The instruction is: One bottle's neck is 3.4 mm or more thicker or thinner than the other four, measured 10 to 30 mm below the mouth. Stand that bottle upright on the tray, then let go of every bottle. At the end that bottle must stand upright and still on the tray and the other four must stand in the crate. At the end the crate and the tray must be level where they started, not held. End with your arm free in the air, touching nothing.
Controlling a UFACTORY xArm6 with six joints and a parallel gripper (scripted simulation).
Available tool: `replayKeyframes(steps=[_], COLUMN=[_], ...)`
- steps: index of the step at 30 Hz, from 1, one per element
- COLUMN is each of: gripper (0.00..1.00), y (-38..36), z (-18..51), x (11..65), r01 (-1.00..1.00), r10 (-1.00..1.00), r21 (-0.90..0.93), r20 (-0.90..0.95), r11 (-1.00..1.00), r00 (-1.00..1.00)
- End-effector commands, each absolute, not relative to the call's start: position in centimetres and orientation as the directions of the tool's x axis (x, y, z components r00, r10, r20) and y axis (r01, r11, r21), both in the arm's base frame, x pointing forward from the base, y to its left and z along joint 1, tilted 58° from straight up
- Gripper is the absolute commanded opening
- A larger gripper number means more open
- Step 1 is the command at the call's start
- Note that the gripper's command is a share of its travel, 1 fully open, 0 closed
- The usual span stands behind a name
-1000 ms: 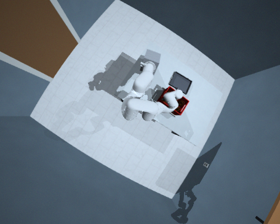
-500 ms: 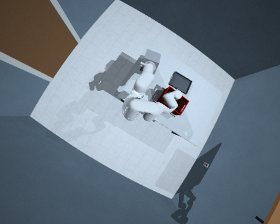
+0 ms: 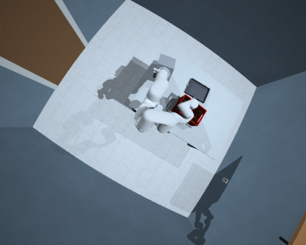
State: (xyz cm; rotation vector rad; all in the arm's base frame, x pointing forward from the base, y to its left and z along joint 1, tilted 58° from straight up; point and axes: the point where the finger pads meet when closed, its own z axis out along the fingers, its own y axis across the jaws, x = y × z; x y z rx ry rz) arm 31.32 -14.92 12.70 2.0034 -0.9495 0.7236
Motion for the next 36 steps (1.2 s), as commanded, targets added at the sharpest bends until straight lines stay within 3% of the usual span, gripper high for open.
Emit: replayKeyframes(steps=[1, 15, 16, 36], gripper=[0.65, 0.65, 0.00, 0.00], y=[-14.96, -14.97, -14.97, -14.97], z=[12.68, 12.68, 12.68, 12.68], x=[31.40, 31.40, 31.40, 31.40], r01=[-0.816, -0.816, -0.816, -0.816], r10=[-0.366, -0.366, -0.366, -0.366], r21=[0.407, 0.407, 0.407, 0.407], r20=[0.746, 0.746, 0.746, 0.746], r11=[-0.411, -0.411, -0.411, -0.411], r00=[0.557, 0.557, 0.557, 0.557])
